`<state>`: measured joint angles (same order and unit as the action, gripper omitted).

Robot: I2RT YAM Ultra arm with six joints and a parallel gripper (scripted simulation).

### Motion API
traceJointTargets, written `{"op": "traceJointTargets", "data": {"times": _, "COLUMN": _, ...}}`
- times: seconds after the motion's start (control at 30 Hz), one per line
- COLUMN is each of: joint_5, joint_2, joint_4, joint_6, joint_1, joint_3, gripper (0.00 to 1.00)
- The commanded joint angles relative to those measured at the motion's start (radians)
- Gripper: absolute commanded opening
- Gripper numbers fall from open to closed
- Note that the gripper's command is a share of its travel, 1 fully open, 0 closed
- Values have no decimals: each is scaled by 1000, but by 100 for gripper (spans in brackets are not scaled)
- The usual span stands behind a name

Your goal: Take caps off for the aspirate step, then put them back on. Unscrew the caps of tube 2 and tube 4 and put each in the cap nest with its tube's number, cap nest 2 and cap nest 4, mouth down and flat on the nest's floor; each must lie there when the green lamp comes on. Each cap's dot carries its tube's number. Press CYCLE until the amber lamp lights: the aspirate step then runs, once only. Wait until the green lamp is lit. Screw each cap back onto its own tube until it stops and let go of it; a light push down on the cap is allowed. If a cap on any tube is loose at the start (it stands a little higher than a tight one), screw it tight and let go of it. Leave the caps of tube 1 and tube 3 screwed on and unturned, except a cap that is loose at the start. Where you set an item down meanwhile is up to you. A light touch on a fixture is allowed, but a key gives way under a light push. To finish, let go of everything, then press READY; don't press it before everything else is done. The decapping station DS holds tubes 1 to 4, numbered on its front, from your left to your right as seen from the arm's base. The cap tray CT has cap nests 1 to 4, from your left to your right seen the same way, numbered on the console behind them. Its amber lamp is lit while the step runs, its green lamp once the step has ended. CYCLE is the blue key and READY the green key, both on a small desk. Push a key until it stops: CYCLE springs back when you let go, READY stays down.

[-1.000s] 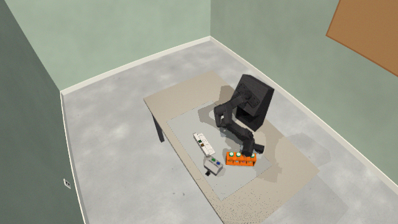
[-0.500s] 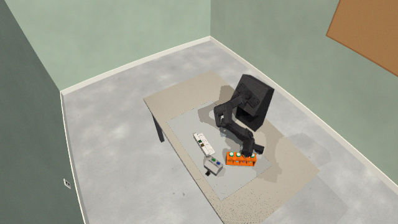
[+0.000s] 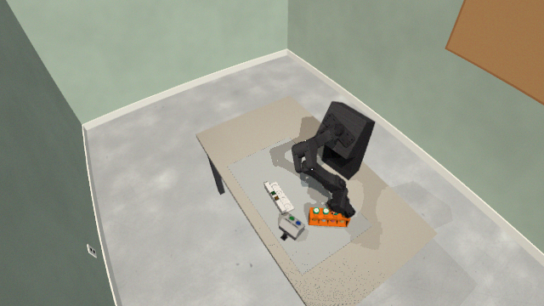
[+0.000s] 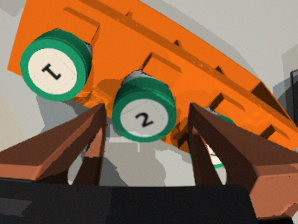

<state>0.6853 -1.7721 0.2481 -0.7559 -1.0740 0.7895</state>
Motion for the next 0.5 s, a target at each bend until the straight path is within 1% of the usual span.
{"op": "traceJointTargets", "data": {"times": 0.0, "joint_5": 0, "joint_2": 6, "joint_4": 0, "joint_6": 193, "joint_1": -11, "joint_3": -1, "gripper": 49}}
{"op": "traceJointTargets", "data": {"times": 0.03, "joint_5": 0, "joint_2": 6, "joint_4": 0, "joint_6": 193, "joint_1": -11, "joint_3": -1, "gripper": 49}}
{"op": "traceJointTargets", "data": {"times": 0.13, "joint_5": 3, "joint_2": 9, "joint_4": -5, "joint_6": 442, "joint_1": -14, "joint_3": -2, "gripper": 49}}
{"op": "traceJointTargets", "data": {"times": 0.17, "joint_5": 3, "joint_2": 8, "joint_4": -5, "joint_6": 446, "joint_1": -15, "joint_3": -1, "gripper": 49}}
{"op": "traceJointTargets", "data": {"times": 0.23, "joint_5": 4, "joint_2": 7, "joint_4": -6, "joint_6": 595, "joint_1": -16, "joint_3": 0, "gripper": 49}}
{"op": "traceJointTargets", "data": {"times": 0.27, "joint_5": 4, "joint_2": 7, "joint_4": -6, "joint_6": 614, "joint_1": -16, "joint_3": 1, "gripper": 49}}
{"op": "traceJointTargets", "data": {"times": 0.3, "joint_5": 4, "joint_2": 6, "joint_4": -6, "joint_6": 698, "joint_1": -17, "joint_3": 1, "gripper": 49}}
{"op": "traceJointTargets", "data": {"times": 0.33, "joint_5": 5, "joint_2": 6, "joint_4": -7, "joint_6": 698, "joint_1": -17, "joint_3": 2, "gripper": 49}}
{"op": "traceJointTargets", "data": {"times": 0.37, "joint_5": 5, "joint_2": 6, "joint_4": -6, "joint_6": 781, "joint_1": -17, "joint_3": 2, "gripper": 49}}
{"op": "traceJointTargets", "data": {"times": 0.47, "joint_5": 5, "joint_2": 6, "joint_4": -8, "joint_6": 789, "joint_1": -18, "joint_3": 2, "gripper": 49}}
